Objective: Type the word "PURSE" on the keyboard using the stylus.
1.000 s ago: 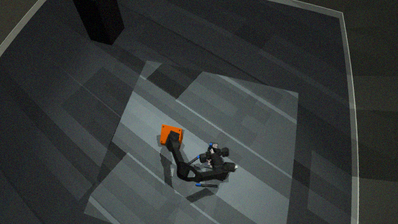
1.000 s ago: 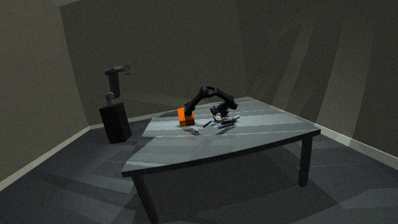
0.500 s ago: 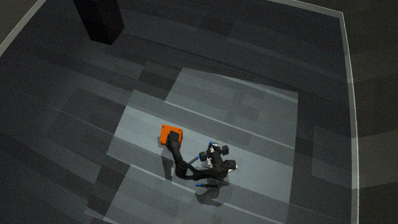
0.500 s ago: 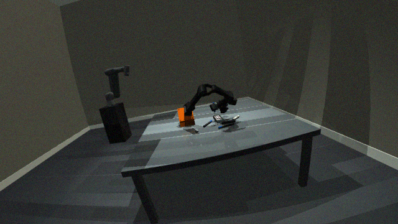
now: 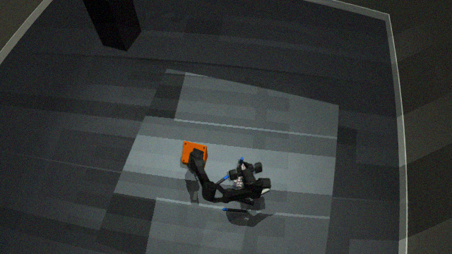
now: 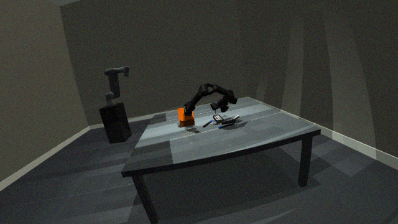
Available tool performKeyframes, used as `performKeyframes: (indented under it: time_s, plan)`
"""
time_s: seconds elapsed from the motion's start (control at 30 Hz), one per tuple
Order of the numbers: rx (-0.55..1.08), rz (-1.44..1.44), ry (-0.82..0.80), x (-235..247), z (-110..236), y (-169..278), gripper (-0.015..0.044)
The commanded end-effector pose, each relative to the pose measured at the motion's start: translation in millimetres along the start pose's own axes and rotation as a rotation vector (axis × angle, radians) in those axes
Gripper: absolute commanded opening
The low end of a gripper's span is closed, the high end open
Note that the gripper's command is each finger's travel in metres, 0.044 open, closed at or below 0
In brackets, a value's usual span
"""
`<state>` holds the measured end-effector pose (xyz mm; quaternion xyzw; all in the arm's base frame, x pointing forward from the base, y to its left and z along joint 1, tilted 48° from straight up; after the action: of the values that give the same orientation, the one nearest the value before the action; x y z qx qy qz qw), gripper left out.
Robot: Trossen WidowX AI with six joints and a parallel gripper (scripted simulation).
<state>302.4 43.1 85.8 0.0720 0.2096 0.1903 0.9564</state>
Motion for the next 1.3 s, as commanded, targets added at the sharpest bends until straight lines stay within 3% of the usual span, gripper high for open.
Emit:
performKeyframes:
  time_s: [0.0, 0.53, 0.63, 0.67, 1.27]
  plan:
    - [0.001, -0.001, -0.008, 9.4, -1.7, 6.5, 0.0000]
    - [0.000, -0.002, -0.008, 11.0, -10.3, -11.9, 0.0000]
    - [0.000, -0.002, -0.008, 12.6, -10.1, -13.6, 0.0079]
    - [0.000, -0.002, -0.008, 12.9, -10.1, -14.0, 0.0081]
    - [0.000, -0.002, -0.008, 12.2, -9.5, -14.3, 0.0081]
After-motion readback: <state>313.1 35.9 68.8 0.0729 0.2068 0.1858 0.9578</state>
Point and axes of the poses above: the point midway between the two fingers, 35 mm back from their tips, its own z axis back along the fingers, its own x axis across the jaws, y = z × x, the point moved 7 cm from there along z, back along the fingers, and after that the axes turned 5 degrees about -z, right-handed, at the moved point
